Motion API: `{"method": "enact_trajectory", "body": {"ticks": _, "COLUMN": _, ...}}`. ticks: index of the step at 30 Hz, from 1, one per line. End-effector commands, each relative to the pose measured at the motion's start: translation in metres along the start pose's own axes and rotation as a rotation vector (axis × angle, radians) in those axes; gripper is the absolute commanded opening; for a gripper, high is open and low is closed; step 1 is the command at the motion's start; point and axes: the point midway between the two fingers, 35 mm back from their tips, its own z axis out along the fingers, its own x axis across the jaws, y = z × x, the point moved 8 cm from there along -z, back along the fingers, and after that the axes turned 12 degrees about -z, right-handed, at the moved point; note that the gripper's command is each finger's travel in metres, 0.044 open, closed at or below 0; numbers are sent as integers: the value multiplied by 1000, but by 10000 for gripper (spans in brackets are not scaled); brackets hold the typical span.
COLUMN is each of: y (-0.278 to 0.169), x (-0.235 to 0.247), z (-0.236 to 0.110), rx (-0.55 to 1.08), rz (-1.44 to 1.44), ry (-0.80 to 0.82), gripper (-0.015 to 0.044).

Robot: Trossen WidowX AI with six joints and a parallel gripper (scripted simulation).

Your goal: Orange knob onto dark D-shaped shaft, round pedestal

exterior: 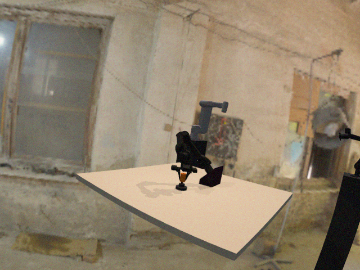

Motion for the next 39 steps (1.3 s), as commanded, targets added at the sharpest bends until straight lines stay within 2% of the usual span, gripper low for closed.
{"method": "enact_trajectory", "body": {"ticks": 1, "y": 1, "x": 0, "z": -2, "rx": -3, "rz": 0, "ry": -2, "gripper": 0}}
{"method": "enact_trajectory", "body": {"ticks": 7, "y": 2, "x": 0, "z": -5, "rx": -3, "rz": -25, "ry": -2, "gripper": 0}}
{"method": "enact_trajectory", "body": {"ticks": 13, "y": 3, "x": -1, "z": -4, "rx": -2, "rz": -207, "ry": -3, "gripper": 0}}
{"method": "enact_trajectory", "body": {"ticks": 39, "y": 1, "x": -2, "z": -5, "rx": -2, "rz": -218, "ry": -3, "gripper": 0}}
